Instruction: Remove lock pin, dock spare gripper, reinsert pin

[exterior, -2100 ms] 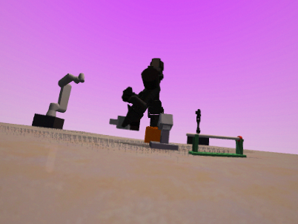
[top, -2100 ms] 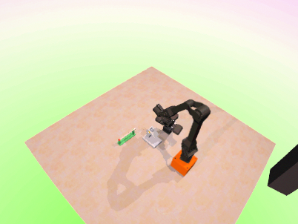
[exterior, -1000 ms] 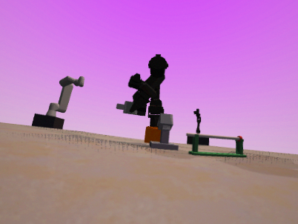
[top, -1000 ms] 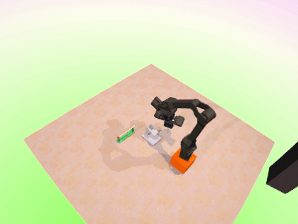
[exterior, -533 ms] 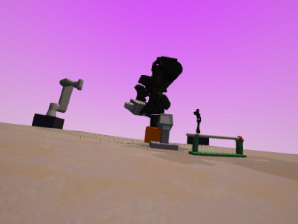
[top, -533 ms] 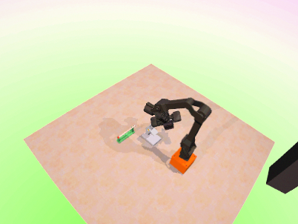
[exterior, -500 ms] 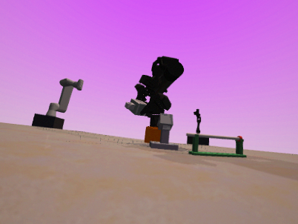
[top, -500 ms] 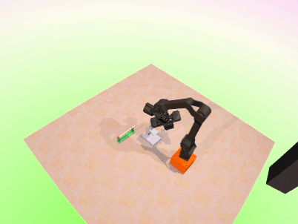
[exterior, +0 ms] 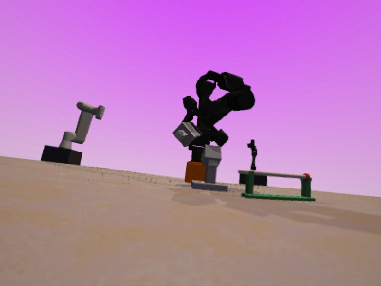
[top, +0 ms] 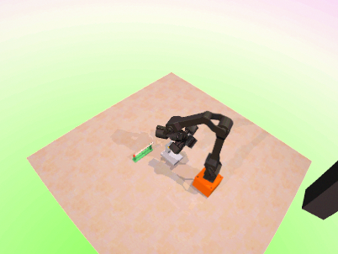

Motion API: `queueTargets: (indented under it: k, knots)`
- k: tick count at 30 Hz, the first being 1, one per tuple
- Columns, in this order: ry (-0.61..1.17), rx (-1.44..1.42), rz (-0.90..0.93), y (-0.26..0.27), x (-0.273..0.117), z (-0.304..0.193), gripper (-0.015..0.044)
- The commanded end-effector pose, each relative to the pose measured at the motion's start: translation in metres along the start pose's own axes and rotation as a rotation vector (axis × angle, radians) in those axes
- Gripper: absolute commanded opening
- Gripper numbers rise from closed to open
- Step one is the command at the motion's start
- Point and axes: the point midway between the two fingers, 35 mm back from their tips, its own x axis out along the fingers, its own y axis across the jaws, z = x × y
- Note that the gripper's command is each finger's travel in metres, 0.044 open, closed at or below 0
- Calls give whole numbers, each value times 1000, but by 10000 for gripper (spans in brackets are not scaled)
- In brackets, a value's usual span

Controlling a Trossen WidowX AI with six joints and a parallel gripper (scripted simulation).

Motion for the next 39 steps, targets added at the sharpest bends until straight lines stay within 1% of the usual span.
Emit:
queueTargets:
  k: [1,15,28,39]
  knots:
    - [-21,-144,-43,1,-9,3,0]
    - [-51,-713,-210,12,-40,4,0]
    - [-45,-1220,-403,25,-72,6,0]
    - [-48,-1255,-415,31,-69,12,0]
